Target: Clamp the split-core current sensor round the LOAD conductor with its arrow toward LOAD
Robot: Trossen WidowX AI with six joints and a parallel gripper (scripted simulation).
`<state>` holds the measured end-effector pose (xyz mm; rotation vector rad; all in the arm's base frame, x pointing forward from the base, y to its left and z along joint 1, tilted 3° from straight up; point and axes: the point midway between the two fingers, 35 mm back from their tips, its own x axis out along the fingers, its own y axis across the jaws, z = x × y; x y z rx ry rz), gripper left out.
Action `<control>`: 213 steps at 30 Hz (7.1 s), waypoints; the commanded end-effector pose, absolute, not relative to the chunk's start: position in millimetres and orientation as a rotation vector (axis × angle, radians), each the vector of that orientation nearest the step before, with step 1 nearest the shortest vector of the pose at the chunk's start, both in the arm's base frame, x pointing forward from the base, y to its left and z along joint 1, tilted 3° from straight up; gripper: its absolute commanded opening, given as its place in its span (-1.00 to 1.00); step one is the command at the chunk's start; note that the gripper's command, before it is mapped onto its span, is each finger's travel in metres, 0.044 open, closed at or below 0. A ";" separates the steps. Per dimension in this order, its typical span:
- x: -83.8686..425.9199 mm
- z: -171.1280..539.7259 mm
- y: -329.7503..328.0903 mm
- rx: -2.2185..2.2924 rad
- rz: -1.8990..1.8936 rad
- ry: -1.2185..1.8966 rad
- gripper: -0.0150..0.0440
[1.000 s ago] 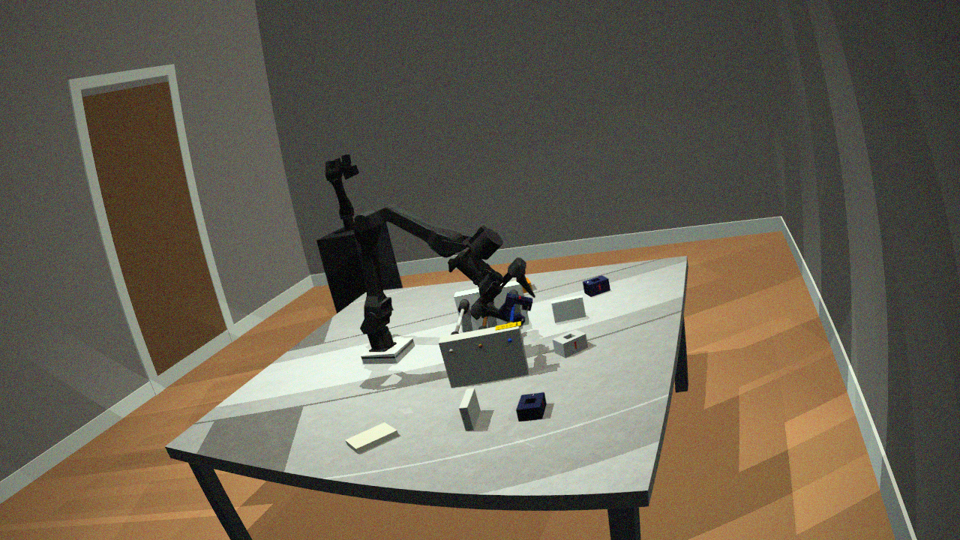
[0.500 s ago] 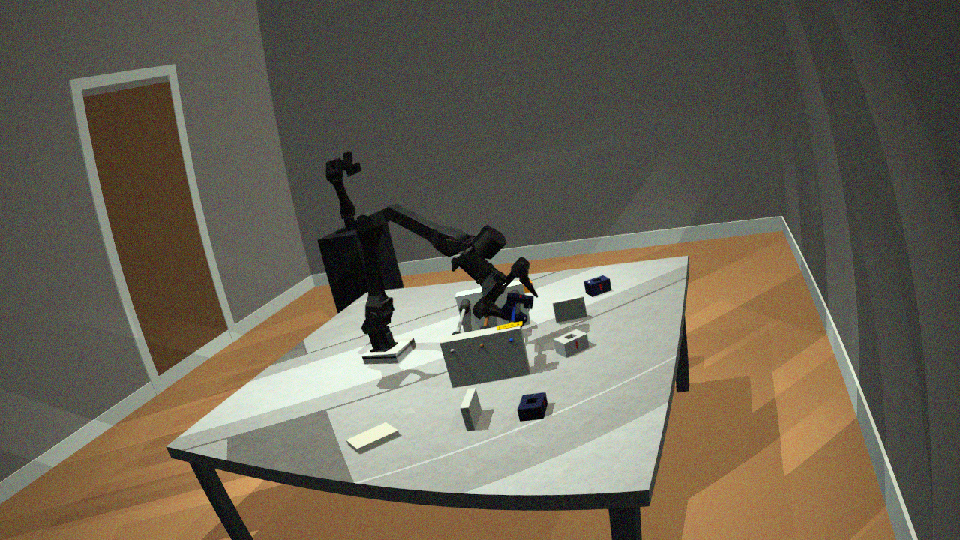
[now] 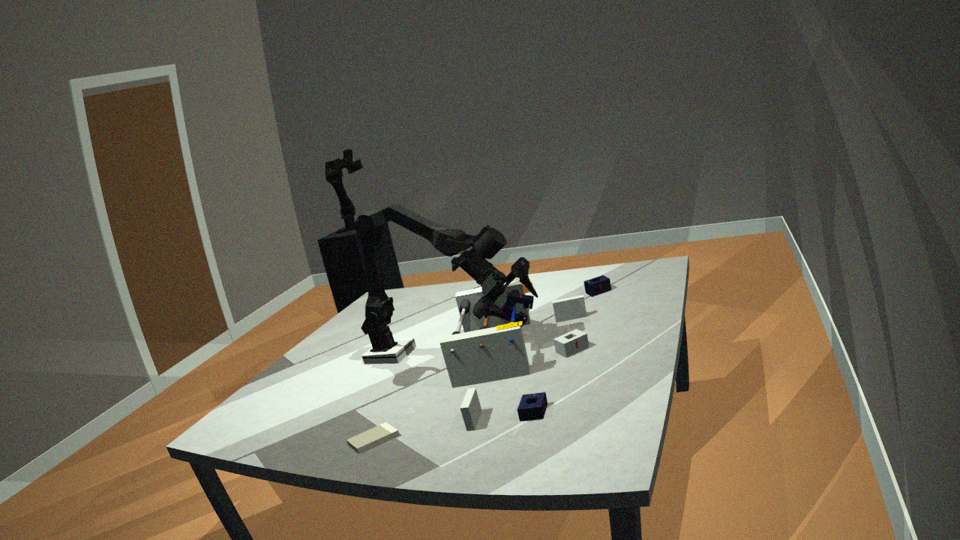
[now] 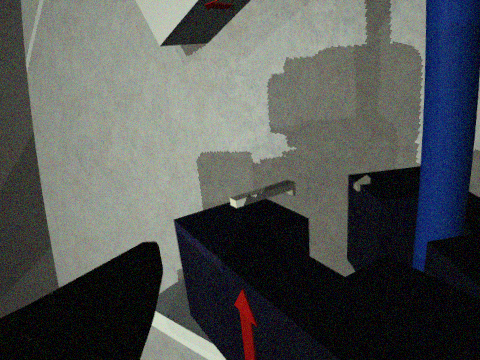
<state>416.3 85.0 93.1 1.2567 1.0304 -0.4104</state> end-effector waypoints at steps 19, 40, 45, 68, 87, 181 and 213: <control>423.5 97.7 90.0 1.268 -0.384 1.013 1.00; 423.5 97.7 90.0 1.268 -0.384 1.013 1.00; 423.5 97.7 90.0 1.268 -0.384 1.013 1.00; 423.5 97.6 90.0 1.268 -0.384 1.013 1.00; 423.5 97.6 90.0 1.268 -0.384 1.013 1.00; 423.5 97.6 90.0 1.268 -0.384 1.013 1.00; 416.4 93.0 85.1 1.257 -0.411 1.030 0.30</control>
